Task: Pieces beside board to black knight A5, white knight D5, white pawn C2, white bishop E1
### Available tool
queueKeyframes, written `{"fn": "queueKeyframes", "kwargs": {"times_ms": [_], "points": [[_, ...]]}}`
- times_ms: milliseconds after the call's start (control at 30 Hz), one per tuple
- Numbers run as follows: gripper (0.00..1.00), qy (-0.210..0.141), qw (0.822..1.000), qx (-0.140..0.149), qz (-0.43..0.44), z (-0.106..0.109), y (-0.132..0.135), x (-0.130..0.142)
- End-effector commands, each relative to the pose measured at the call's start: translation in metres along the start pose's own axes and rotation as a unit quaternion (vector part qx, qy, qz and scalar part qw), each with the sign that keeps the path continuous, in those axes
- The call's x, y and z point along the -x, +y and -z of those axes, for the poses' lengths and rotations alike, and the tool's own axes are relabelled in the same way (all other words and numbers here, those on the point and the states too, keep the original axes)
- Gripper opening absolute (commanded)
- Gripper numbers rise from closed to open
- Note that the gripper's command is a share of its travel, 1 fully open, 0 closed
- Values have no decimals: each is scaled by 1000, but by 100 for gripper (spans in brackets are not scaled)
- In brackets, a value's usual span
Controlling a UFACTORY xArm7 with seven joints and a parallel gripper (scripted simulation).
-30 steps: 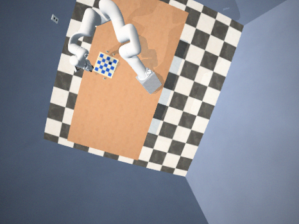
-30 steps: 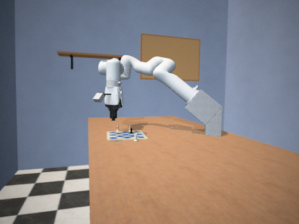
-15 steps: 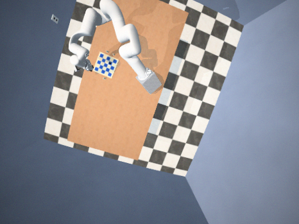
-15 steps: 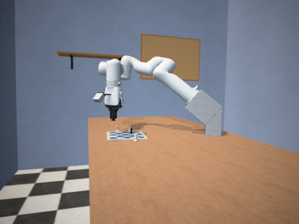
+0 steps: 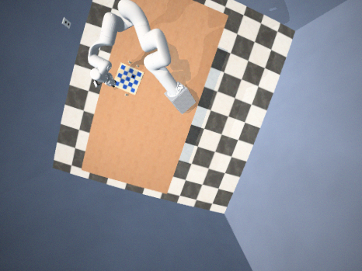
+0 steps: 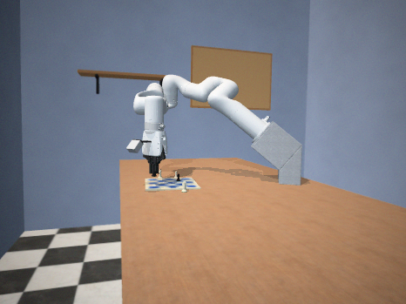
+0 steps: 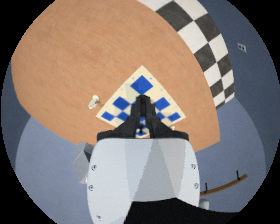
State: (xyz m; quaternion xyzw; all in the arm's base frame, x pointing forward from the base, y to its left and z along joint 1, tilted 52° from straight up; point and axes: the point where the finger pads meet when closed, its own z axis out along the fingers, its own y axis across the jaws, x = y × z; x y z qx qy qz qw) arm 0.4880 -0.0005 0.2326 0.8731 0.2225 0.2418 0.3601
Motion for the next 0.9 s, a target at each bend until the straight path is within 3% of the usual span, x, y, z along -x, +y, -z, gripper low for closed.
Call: {"fn": "queueKeyframes", "kwargs": {"times_ms": [0,267,867], "points": [[0,2,1000,0,0,-20,-2,-4],[0,2,1000,0,0,-37,-2,-4],[0,2,1000,0,0,-39,-2,-4]]}}
